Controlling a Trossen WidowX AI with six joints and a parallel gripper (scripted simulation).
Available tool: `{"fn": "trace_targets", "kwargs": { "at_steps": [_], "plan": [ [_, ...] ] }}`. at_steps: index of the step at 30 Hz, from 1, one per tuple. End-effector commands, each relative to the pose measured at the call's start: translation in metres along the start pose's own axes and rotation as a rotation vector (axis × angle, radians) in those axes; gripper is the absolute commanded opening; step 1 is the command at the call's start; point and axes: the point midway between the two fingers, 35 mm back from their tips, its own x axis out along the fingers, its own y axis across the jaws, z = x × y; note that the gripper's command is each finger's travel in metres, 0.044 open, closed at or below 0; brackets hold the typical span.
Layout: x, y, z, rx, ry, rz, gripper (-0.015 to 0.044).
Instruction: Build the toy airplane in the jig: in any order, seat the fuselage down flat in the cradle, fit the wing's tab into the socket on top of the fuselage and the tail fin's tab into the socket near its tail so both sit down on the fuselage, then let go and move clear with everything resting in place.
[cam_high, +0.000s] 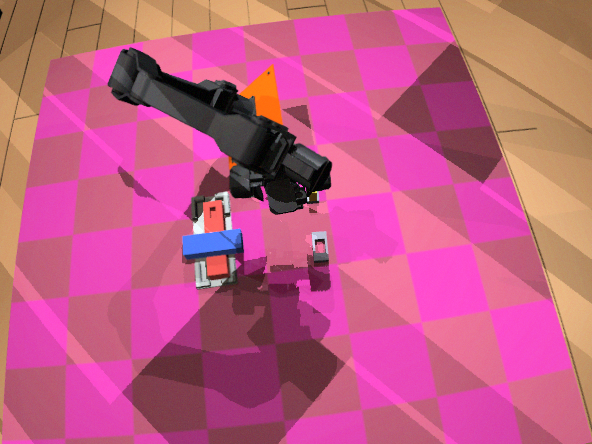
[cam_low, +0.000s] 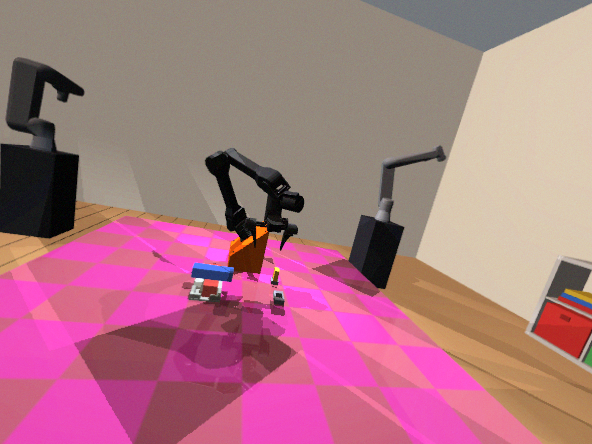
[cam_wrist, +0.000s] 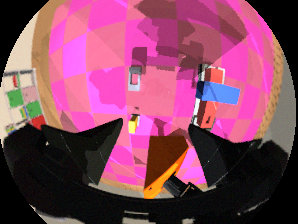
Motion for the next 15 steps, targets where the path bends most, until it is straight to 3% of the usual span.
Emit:
{"fn": "trace_targets", "kwargs": {
  "at_steps": [1,4,11,15],
  "plan": [
    [0.010,0.046,-0.051,0.002,0.018,-0.029,0.0440],
    [0.016,0.063,-0.077,0.009,0.016,-0.049,0.0440],
    [0.019,0.064,-0.078,0.009,0.016,-0.050,0.0440],
    [0.070,0.061,-0.079,0.010,0.015,-0.052,0.0440]
  ]
}}
